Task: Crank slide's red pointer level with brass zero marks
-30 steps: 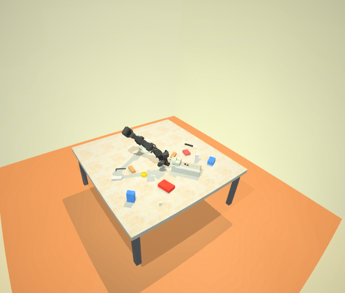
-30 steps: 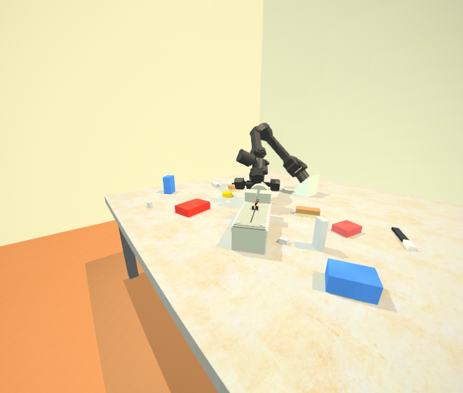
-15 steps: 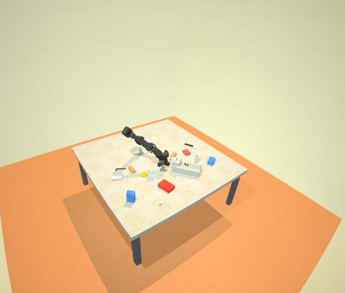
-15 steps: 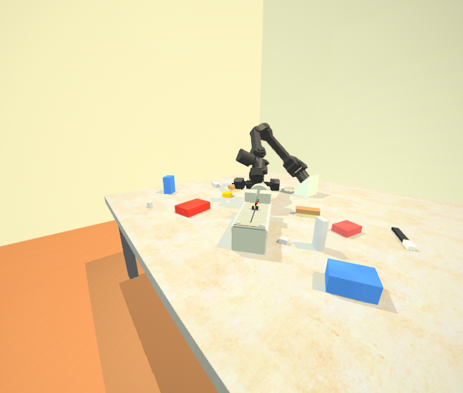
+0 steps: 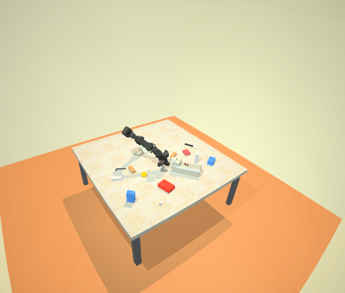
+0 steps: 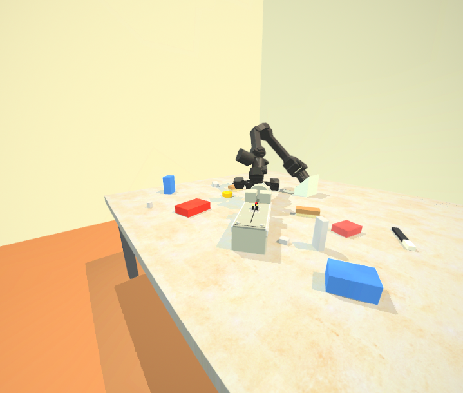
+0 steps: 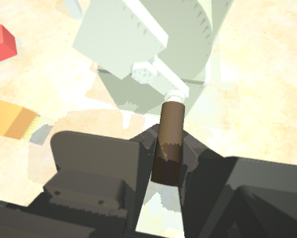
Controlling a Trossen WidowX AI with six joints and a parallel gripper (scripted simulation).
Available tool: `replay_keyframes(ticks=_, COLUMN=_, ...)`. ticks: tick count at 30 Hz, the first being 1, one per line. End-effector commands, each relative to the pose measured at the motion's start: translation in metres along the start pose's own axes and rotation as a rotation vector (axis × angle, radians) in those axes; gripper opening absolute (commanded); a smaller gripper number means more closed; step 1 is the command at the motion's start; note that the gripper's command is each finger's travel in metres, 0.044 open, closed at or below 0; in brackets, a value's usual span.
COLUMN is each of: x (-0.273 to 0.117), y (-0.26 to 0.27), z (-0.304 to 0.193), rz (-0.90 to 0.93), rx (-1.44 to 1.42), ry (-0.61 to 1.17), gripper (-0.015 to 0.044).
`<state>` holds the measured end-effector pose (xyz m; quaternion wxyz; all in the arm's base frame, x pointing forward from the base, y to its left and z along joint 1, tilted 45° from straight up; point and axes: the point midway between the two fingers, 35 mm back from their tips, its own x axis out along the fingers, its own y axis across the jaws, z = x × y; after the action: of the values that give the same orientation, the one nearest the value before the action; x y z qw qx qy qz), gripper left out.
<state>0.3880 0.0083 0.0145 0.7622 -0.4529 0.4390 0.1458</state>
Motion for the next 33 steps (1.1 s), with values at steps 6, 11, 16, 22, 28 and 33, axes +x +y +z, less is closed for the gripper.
replay_keyframes(ticks=6, x=-0.0058, y=-0.0068, z=0.0052, rz=-0.019, rx=0.003, ry=-0.010, gripper=0.0000)
replay_keyframes(ticks=11, x=-0.0067, y=-0.0073, z=0.0059, rz=-0.019, rx=0.003, ry=-0.010, gripper=0.0000)
replay_keyframes(ticks=16, x=-0.0077, y=-0.0078, z=0.0068, rz=-0.019, rx=0.003, ry=-0.010, gripper=0.0000)
replay_keyframes(ticks=22, x=-0.0091, y=-0.0084, z=0.0081, rz=-0.019, rx=0.003, ry=-0.010, gripper=0.0000)
replay_keyframes(ticks=28, x=-0.0109, y=-0.0089, z=0.0098, rz=-0.019, rx=0.003, ry=-0.010, gripper=0.0000)
replay_keyframes(ticks=33, x=-0.0127, y=-0.0092, z=0.0114, rz=-0.019, rx=0.003, ry=-0.010, gripper=0.0000)
